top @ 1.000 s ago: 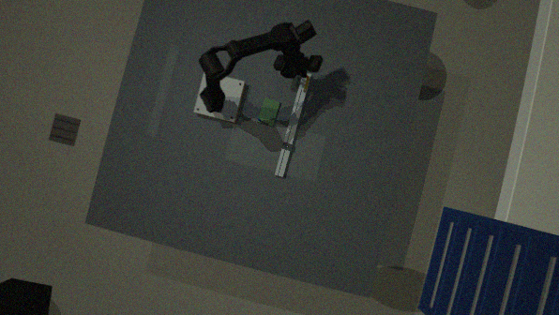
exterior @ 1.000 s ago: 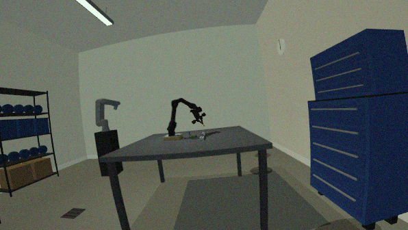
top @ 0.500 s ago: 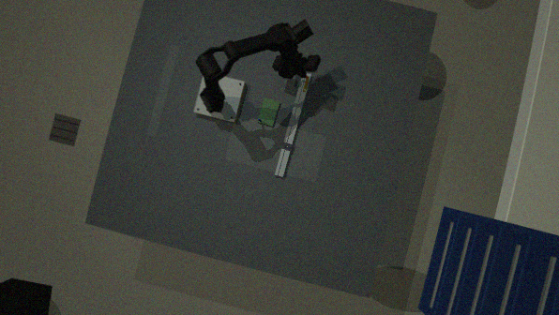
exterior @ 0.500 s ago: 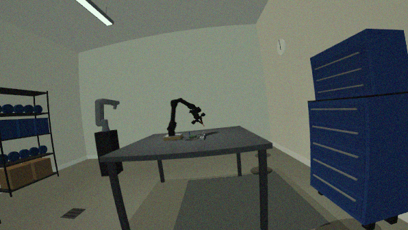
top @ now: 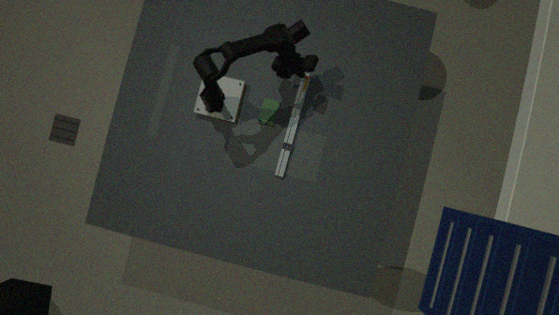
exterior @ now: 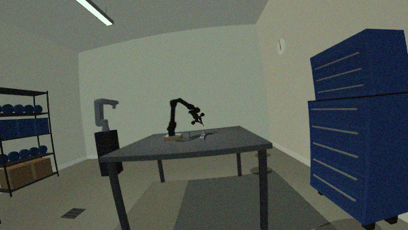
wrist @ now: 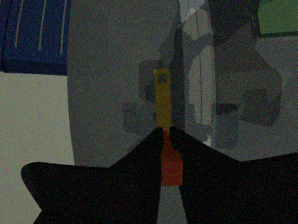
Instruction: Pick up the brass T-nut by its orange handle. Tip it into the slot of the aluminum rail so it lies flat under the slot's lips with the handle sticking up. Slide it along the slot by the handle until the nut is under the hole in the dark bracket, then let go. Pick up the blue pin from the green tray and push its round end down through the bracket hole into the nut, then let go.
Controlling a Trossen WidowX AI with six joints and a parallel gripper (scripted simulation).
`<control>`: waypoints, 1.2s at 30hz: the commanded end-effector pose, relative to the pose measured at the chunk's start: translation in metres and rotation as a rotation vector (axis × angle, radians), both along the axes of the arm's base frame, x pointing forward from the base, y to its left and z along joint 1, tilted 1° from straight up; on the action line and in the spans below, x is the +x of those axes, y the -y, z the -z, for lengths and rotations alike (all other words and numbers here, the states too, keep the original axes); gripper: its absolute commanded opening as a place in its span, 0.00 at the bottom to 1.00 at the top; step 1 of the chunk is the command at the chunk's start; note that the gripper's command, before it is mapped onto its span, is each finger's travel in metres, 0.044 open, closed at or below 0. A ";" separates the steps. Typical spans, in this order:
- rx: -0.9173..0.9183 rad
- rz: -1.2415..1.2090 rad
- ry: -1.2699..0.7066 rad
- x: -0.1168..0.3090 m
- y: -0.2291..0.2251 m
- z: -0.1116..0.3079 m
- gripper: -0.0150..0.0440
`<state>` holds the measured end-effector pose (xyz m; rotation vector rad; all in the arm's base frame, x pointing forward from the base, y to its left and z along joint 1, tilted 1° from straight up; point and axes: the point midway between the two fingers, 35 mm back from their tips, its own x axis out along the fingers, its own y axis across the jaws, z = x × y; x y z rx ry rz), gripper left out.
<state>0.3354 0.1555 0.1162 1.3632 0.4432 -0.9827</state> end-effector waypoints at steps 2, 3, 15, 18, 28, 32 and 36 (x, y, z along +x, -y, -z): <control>0.001 0.003 0.019 -0.002 0.000 0.000 0.00; 0.001 0.003 0.022 -0.002 0.001 0.000 0.00; 0.004 0.006 0.060 -0.006 0.002 0.001 0.00; 0.005 0.007 0.069 -0.007 0.002 0.001 0.00; 0.006 0.007 0.077 -0.007 0.002 0.008 0.00; 0.006 0.007 0.077 -0.007 0.002 0.015 0.00; 0.006 0.007 0.078 -0.006 0.001 0.022 0.00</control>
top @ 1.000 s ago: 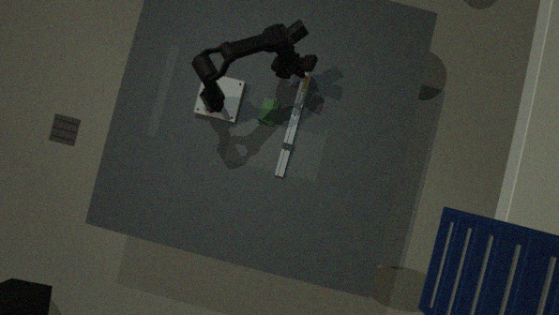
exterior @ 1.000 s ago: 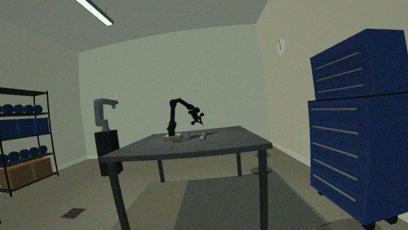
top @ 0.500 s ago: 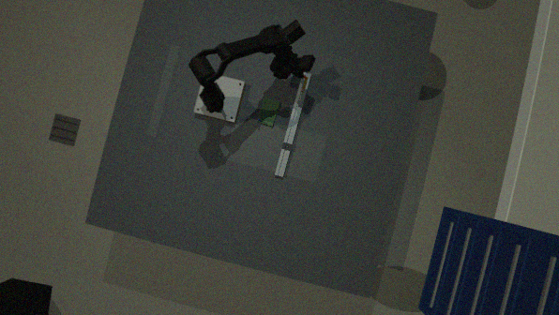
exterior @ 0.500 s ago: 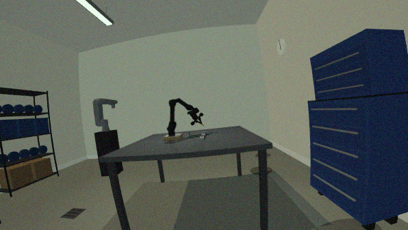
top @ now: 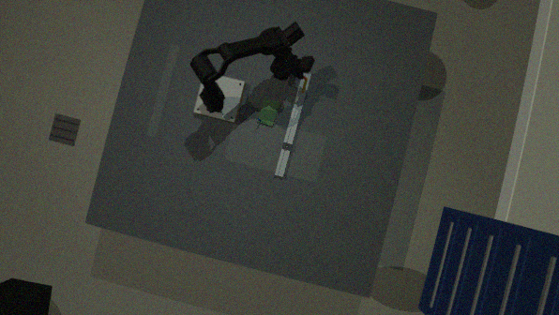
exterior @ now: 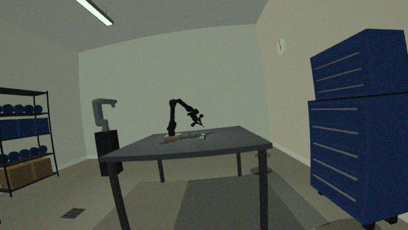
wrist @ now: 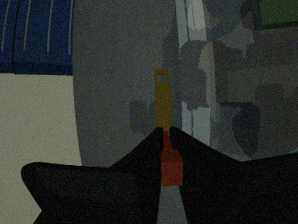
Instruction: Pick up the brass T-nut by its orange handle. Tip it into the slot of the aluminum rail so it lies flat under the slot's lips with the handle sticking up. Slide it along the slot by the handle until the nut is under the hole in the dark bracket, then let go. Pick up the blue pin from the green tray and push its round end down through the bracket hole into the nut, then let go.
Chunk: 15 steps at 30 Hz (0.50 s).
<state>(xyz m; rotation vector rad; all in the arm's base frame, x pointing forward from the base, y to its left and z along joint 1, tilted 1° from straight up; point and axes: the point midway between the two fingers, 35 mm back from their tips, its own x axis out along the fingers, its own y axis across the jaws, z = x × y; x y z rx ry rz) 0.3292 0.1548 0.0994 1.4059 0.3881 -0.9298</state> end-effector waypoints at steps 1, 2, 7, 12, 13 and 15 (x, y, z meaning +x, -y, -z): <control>-0.003 0.002 0.001 0.000 0.001 0.006 0.00; -0.003 0.002 0.001 0.000 0.001 0.008 0.00; -0.003 0.002 0.002 0.000 0.001 0.016 0.00; -0.003 0.002 0.002 0.000 0.001 0.024 0.00; -0.003 0.002 0.002 0.000 0.001 0.026 0.00; -0.003 0.001 0.002 0.000 0.001 0.029 0.00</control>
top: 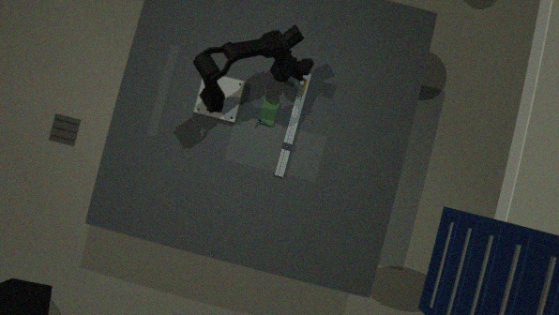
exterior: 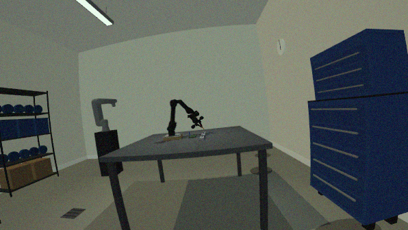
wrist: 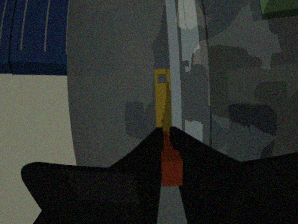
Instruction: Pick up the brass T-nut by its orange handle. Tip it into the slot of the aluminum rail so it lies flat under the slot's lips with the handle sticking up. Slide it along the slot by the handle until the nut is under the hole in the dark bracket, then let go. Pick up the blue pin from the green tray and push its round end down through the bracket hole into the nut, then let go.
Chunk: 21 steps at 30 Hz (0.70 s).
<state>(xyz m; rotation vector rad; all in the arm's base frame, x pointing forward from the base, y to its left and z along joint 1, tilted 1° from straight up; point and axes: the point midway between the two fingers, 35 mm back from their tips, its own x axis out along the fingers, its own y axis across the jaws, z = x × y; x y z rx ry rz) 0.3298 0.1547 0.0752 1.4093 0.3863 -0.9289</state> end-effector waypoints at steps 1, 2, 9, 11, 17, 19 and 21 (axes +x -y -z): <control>-0.005 0.000 -0.001 0.000 0.001 0.007 0.00; -0.005 0.000 -0.001 0.000 0.001 0.008 0.00; -0.005 0.000 -0.001 0.000 0.001 0.012 0.00; -0.005 0.000 -0.001 0.000 0.001 0.014 0.00; -0.005 0.000 -0.001 0.000 0.001 0.021 0.00; -0.005 0.000 -0.001 0.000 0.001 0.023 0.00; -0.005 0.000 -0.001 0.000 0.001 0.025 0.00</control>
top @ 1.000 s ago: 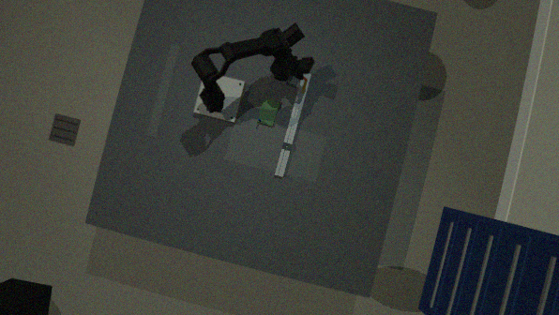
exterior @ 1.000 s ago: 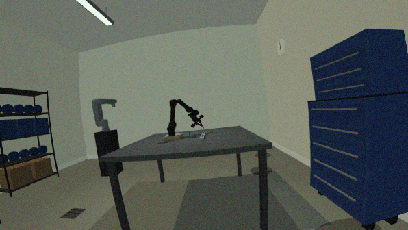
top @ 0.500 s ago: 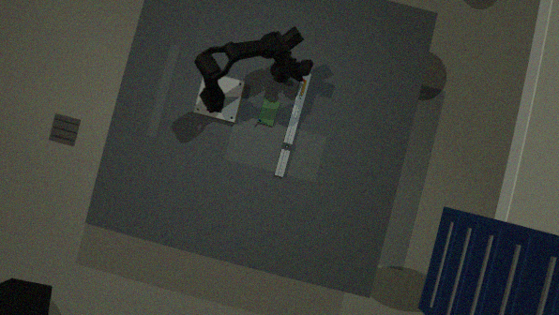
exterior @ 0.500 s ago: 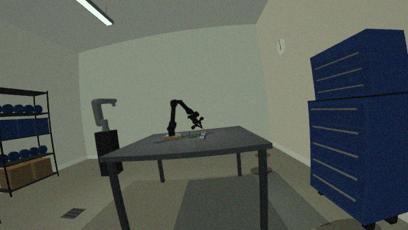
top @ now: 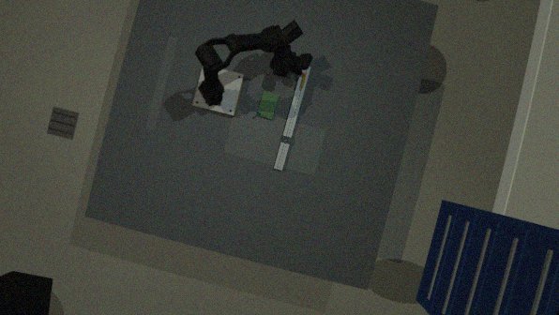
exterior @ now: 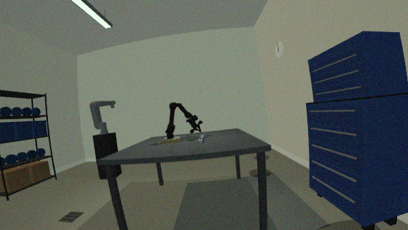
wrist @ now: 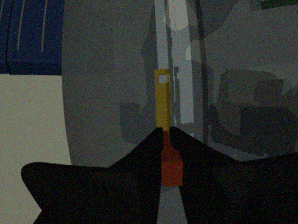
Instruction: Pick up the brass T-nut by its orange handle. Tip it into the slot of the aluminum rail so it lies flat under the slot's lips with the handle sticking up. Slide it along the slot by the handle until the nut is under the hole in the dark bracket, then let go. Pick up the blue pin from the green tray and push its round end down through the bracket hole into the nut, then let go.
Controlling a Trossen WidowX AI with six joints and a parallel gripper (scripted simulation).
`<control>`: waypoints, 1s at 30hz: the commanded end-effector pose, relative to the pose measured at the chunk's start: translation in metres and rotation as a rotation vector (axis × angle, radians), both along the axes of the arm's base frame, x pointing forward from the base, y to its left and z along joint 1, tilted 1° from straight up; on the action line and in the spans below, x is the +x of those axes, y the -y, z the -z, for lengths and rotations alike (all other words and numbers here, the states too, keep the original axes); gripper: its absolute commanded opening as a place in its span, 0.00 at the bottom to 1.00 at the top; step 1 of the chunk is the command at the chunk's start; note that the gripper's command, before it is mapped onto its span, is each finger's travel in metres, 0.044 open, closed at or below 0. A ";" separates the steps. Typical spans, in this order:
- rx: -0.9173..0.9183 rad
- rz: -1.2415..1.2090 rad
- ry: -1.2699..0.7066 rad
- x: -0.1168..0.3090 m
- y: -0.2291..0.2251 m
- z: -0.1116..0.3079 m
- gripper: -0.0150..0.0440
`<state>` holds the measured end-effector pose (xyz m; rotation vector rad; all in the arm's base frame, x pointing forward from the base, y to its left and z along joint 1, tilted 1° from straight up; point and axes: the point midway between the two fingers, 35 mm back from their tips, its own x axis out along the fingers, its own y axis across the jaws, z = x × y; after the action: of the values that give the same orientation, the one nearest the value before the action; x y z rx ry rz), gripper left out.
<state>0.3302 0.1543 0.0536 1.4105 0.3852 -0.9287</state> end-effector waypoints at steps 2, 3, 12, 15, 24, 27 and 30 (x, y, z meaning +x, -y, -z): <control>-0.005 -0.001 -0.002 0.000 0.001 0.006 0.00; -0.005 -0.001 -0.002 0.000 0.001 0.007 0.00; -0.005 -0.001 -0.002 0.000 0.001 0.010 0.00; -0.005 -0.001 -0.002 0.000 0.001 0.010 0.00; -0.005 -0.001 -0.003 0.000 0.001 0.010 0.00; -0.004 -0.001 -0.009 0.000 0.001 0.010 0.00; -0.003 -0.002 -0.018 0.000 0.001 0.010 0.00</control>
<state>0.3298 0.1528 0.0436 1.4029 0.3896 -0.9361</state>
